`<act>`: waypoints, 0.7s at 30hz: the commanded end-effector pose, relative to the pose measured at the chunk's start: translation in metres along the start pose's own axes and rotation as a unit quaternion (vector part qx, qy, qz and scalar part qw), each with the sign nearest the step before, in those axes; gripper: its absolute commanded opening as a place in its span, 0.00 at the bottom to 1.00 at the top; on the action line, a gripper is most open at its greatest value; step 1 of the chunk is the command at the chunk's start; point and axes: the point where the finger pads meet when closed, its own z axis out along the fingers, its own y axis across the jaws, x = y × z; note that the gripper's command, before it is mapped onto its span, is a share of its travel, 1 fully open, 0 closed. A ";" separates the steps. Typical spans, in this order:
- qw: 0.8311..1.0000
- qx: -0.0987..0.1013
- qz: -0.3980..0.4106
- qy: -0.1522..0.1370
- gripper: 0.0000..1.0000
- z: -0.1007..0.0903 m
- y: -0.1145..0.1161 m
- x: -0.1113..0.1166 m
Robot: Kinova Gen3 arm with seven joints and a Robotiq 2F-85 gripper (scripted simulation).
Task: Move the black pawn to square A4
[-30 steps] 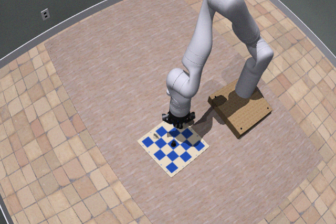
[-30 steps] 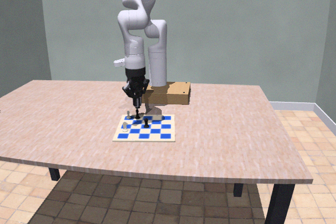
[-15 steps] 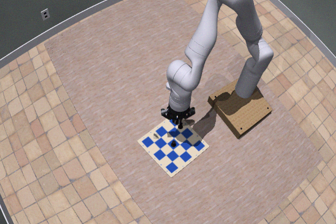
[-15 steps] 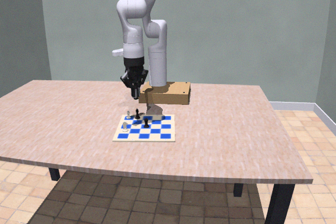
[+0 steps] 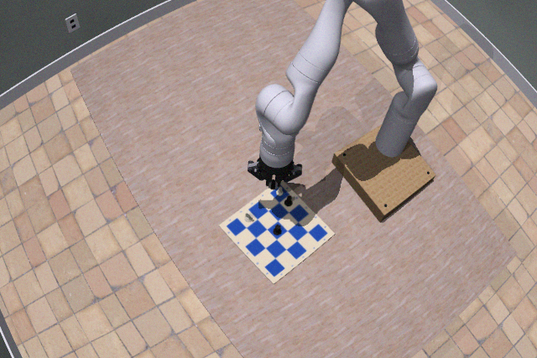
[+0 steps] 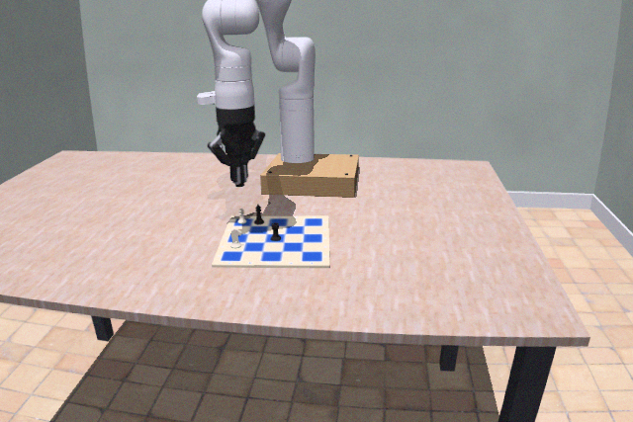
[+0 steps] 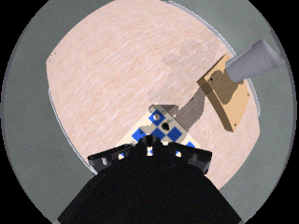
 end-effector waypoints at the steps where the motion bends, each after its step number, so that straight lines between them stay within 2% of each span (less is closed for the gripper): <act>1: 1.000 0.000 0.007 -0.001 0.00 0.000 -0.003 0.004; 13: 1.000 0.000 0.007 -0.001 0.00 0.000 -0.003 0.004; 21: 1.000 0.000 0.007 -0.001 0.00 0.009 -0.004 0.003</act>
